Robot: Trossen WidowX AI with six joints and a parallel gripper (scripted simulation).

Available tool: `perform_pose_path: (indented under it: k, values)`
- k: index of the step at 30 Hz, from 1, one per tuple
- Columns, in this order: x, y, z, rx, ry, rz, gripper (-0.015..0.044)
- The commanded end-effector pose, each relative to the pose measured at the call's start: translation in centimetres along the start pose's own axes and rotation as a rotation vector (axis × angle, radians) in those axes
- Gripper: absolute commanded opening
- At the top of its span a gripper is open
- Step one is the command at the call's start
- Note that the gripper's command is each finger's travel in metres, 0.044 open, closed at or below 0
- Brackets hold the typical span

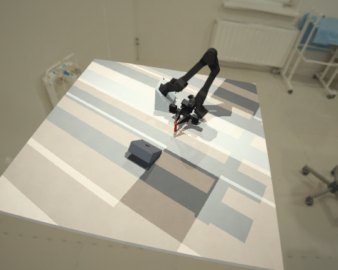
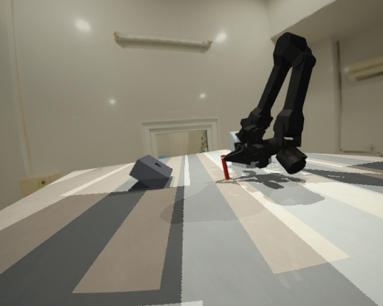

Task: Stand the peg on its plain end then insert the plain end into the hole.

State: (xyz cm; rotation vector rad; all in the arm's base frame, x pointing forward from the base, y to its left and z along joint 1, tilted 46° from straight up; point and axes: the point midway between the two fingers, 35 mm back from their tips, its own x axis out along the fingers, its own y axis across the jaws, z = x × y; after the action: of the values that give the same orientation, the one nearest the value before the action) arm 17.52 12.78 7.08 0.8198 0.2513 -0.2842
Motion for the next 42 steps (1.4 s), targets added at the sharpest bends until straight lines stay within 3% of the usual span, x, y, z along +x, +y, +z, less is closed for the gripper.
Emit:
perform_pose_path:
  k: [1,9,13,42]
  values:
    - [-0.11,-0.01,-0.19,0.000,0.001,0.000,0.0049]
    - [-0.20,-0.22,-0.25,-0.003,-0.011,0.001,0.0049]
    - [-0.11,-0.25,-0.07,-0.004,-0.015,0.001,0.0130]
    - [-0.11,-0.25,-0.07,-0.004,-0.015,0.001,0.0130]
